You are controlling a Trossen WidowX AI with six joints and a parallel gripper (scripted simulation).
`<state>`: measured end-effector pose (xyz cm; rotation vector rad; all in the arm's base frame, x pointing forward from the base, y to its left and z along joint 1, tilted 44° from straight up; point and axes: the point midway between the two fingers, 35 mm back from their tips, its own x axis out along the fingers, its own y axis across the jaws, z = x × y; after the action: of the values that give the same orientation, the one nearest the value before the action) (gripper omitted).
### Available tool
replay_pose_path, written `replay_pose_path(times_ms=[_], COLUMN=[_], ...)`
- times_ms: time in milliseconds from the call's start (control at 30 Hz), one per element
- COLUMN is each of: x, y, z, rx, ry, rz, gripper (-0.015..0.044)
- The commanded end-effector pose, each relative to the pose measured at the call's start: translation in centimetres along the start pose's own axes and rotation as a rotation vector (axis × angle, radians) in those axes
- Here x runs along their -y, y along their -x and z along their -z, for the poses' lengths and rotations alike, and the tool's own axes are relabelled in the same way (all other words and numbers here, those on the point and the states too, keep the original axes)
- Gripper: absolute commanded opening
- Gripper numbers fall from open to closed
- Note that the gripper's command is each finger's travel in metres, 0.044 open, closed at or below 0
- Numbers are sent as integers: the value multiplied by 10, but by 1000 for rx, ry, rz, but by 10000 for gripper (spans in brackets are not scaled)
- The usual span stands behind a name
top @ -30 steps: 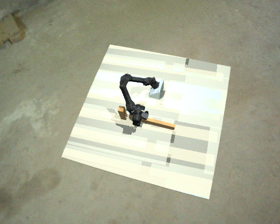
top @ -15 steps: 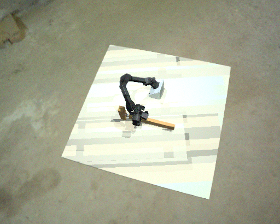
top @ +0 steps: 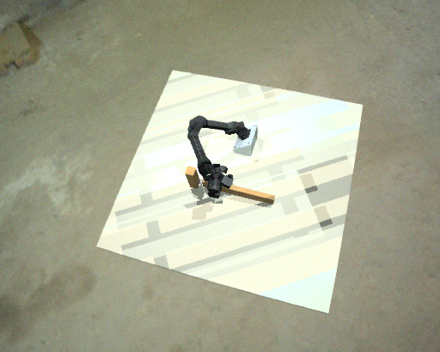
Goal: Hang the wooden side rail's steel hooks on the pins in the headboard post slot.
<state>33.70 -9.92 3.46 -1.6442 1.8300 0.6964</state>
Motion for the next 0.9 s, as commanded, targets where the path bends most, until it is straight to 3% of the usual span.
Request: replay_pose_path(times_ms=[0, 867], x=[2, 2], y=[3, 3], z=[1, 4], rx=[0, -1], ry=[4, 4], rz=[7, 7], gripper=[0, 0])
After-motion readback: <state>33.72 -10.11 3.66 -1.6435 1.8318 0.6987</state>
